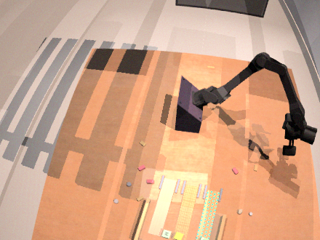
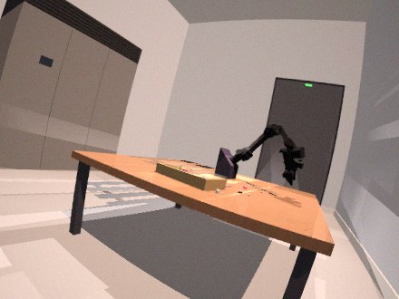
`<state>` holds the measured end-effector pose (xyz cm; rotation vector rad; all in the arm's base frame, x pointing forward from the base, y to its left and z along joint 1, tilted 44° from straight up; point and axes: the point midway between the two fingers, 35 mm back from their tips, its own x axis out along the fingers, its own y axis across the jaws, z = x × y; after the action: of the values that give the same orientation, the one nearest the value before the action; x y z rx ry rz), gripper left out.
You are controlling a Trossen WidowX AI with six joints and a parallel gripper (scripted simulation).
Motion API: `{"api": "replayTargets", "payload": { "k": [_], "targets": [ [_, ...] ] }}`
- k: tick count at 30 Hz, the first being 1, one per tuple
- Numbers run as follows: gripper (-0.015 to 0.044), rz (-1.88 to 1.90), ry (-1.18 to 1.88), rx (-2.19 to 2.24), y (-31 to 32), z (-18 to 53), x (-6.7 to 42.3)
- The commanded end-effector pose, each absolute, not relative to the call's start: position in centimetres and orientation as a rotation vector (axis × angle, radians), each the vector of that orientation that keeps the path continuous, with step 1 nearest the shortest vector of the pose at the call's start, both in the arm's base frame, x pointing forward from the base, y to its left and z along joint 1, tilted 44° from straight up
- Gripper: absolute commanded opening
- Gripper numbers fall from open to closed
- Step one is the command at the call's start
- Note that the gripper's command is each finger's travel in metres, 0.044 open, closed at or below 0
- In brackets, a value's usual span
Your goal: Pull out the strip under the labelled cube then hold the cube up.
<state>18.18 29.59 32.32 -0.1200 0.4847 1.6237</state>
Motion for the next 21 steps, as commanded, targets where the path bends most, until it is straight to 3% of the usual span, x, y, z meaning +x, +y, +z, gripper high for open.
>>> {"api": "replayTargets", "payload": {
  "k": [1,11,21],
  "targets": [
    [0.0400,1.436,0.541,-0.024,26.7,29.1,23.9],
    [0.0400,0.952,0.604,0.251,14.0,20.7,34.1],
    [0.0400,0.458,0.569,0.548,-1.8,12.8,35.1]
  ]
}}
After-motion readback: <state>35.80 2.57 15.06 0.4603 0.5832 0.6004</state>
